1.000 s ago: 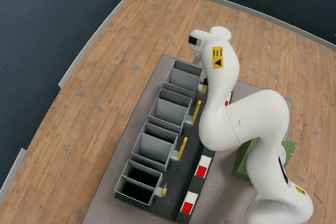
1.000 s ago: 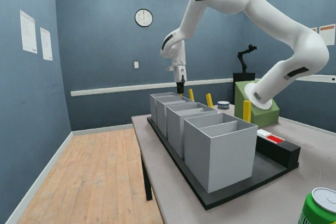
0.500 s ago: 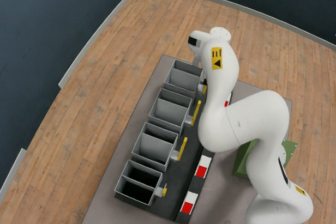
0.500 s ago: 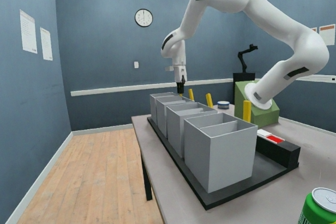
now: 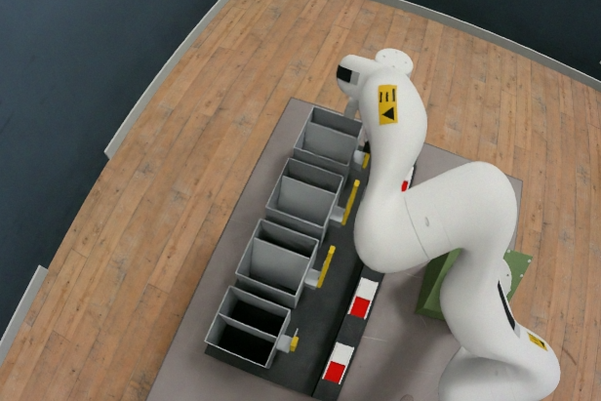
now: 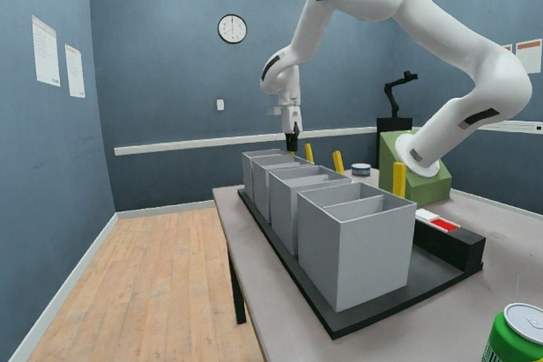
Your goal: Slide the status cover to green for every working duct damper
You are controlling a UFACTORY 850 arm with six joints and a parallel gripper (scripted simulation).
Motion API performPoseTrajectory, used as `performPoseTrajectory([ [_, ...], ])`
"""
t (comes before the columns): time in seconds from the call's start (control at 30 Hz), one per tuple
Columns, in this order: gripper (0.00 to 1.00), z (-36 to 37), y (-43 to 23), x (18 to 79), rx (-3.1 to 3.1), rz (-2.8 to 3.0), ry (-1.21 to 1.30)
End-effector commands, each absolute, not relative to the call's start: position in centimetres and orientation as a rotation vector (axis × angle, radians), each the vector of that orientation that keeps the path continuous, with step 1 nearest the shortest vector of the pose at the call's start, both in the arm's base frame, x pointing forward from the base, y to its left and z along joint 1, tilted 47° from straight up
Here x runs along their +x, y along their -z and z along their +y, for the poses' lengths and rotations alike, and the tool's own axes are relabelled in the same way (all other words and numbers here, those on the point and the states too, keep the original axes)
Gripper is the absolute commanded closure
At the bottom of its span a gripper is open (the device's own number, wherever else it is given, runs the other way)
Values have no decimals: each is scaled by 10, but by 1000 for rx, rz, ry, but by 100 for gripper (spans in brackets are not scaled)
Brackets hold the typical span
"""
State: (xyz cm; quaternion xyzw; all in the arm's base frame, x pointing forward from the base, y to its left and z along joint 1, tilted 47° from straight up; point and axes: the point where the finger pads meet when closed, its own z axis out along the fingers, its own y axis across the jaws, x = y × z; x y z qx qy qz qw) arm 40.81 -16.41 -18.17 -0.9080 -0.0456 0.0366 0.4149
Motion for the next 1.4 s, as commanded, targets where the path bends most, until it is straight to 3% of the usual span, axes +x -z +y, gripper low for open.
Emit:
performPoseTrajectory([
  [0.0, 69, -166, 181, 409, -2283, -114, -89],
  [0.17, 61, -166, 181, 409, -2283, -114, -89],
  [1.37, 61, -211, 141, 415, -2283, -114, -89],
])
